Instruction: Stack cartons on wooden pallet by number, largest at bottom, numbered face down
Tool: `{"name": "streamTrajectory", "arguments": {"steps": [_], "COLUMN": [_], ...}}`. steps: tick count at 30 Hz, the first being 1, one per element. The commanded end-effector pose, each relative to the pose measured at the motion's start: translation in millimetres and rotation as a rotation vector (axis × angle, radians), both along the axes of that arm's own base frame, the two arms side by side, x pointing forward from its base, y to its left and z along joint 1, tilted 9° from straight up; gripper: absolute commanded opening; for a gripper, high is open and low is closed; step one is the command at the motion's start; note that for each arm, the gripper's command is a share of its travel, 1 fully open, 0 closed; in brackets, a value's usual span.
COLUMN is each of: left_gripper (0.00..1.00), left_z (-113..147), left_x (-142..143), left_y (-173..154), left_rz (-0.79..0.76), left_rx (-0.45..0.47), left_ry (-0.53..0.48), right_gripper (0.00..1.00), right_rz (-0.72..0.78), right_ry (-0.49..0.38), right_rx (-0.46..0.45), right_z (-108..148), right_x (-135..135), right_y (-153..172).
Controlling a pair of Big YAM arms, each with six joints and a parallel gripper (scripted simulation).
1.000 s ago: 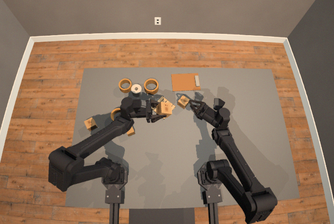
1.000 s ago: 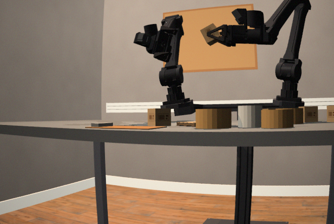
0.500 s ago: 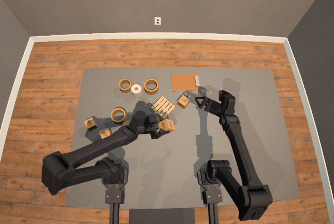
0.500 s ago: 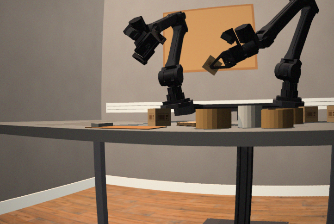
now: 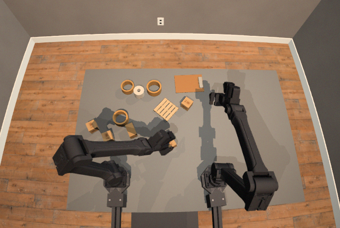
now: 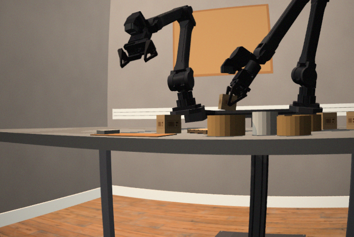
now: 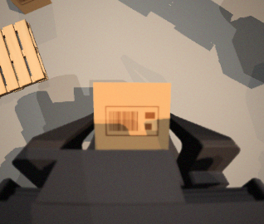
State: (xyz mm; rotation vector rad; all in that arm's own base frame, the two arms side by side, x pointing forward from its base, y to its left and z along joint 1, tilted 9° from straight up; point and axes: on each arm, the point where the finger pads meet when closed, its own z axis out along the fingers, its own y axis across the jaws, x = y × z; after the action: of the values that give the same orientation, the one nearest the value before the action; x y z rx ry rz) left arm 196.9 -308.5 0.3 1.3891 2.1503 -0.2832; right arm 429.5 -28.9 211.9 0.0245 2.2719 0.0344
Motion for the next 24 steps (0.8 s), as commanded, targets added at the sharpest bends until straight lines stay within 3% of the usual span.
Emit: {"name": "streamTrajectory", "arguments": {"steps": [1,9,24], "left_gripper": [0.54,0.54,0.54], "left_z": [1,-27,-17], "left_x": [5,-1,4], "left_y": [-26,-23,-36], "left_rz": [0.06,0.084,0.088], "left_rx": [-0.007,0.112,0.091], "left_ry": [0.034,0.02,0.012], "right_gripper": [1.0,1.0,1.0], "right_rz": [0.043,-0.015,-0.014], "right_ry": [-0.076,-0.072,-0.073], "right_rx": [-0.113,-0.147,-0.146], "right_z": [36,35,35], "right_x": [31,37,37], "right_y": [-14,-26,-26]}}
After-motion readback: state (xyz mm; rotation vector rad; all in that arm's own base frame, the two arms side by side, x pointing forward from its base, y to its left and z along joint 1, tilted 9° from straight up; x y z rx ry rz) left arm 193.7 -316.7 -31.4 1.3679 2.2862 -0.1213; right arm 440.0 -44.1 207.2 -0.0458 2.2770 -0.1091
